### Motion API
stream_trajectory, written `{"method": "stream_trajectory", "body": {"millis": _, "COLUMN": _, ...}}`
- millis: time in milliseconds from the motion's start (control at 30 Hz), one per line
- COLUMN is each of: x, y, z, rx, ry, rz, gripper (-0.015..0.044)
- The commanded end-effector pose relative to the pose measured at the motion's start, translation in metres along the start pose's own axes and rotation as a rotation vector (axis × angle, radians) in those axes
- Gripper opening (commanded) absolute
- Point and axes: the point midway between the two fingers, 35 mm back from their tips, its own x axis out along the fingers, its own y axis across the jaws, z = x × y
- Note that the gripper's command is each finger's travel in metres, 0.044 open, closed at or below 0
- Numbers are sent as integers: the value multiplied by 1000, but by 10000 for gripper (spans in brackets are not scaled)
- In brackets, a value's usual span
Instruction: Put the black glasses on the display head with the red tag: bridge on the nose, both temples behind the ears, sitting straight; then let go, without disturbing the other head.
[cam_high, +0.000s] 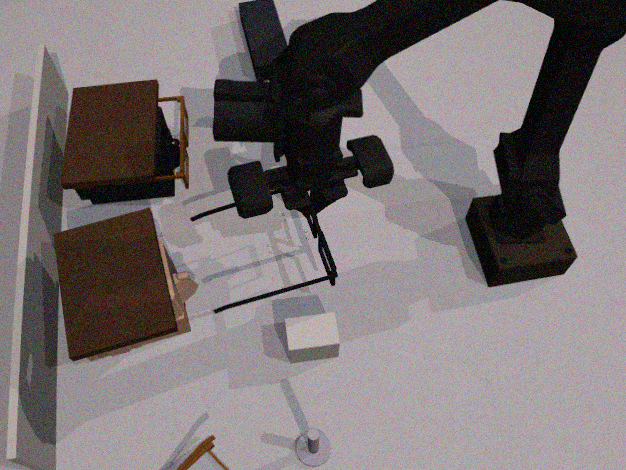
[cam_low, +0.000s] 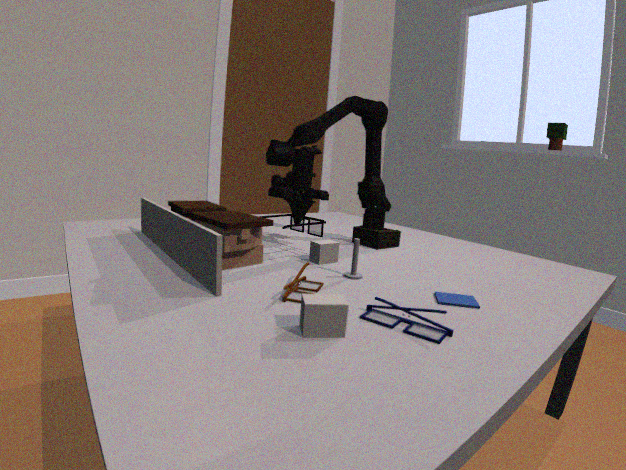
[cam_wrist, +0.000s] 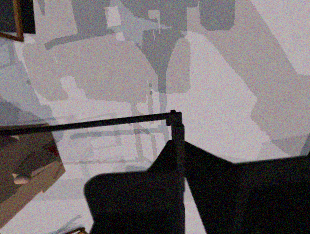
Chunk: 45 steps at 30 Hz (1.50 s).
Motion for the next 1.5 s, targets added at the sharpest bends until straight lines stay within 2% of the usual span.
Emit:
{"method": "stream_trajectory", "body": {"millis": 0, "x": 1, "y": 4, "z": -1, "rx": -1, "ry": 5, "rz": 3, "gripper": 0}}
{"method": "stream_trajectory", "body": {"millis": 1467, "x": 4, "y": 61, "z": -2, "rx": -2, "ry": -8, "rz": 14, "gripper": 0}}
